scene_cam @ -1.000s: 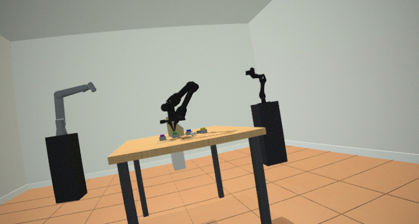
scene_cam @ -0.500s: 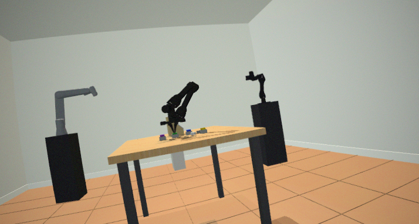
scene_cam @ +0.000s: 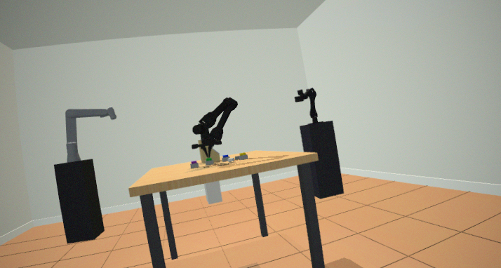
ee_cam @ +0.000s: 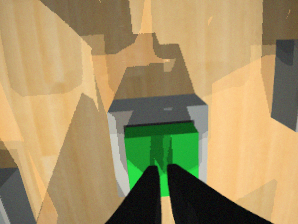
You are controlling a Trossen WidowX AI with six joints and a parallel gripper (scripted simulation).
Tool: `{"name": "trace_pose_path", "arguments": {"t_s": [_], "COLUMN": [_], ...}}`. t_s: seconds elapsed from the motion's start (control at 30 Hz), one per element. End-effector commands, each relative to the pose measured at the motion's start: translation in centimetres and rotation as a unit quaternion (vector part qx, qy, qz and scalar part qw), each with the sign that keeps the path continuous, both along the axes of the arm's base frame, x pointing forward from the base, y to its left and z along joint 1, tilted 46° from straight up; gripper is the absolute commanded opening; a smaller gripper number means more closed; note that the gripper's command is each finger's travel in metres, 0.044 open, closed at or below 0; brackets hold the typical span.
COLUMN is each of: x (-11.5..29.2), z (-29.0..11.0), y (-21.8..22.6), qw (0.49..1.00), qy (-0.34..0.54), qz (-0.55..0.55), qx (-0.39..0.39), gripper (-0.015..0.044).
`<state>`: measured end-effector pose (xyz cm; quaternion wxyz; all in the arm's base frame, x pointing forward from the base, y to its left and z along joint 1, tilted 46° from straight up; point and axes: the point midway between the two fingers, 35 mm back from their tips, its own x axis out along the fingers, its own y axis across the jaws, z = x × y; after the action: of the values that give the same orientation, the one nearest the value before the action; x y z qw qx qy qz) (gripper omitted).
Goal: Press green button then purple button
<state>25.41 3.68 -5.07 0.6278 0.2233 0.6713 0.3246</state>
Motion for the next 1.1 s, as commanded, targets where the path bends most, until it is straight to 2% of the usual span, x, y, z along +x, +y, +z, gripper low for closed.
{"name": "trace_pose_path", "arguments": {"t_s": [0.0,0.13,0.27,0.43,0.77,0.9,1.07], "x": [0.4,0.6,1.0,1.1,5.0,5.0,4.4], "z": [1.6,2.2,5.7,5.8,-0.9,-1.1,-5.1], "y": [-1.7,-2.4,-5.9,-6.2,-12.4,-12.2,-8.2], "qw": [1.0,1.0,1.0,1.0,1.0,1.0,1.0], "qy": [-0.004,-0.004,-0.004,-0.004,-0.006,-0.006,-0.006], "qz": [-0.001,-0.001,-0.001,-0.001,-0.001,-0.001,-0.001], "qx": [-0.002,-0.003,-0.003,-0.003,-0.006,-0.006,-0.005], "gripper": [0.002,0.002,0.002,0.002,0.002,0.002,0.002]}}
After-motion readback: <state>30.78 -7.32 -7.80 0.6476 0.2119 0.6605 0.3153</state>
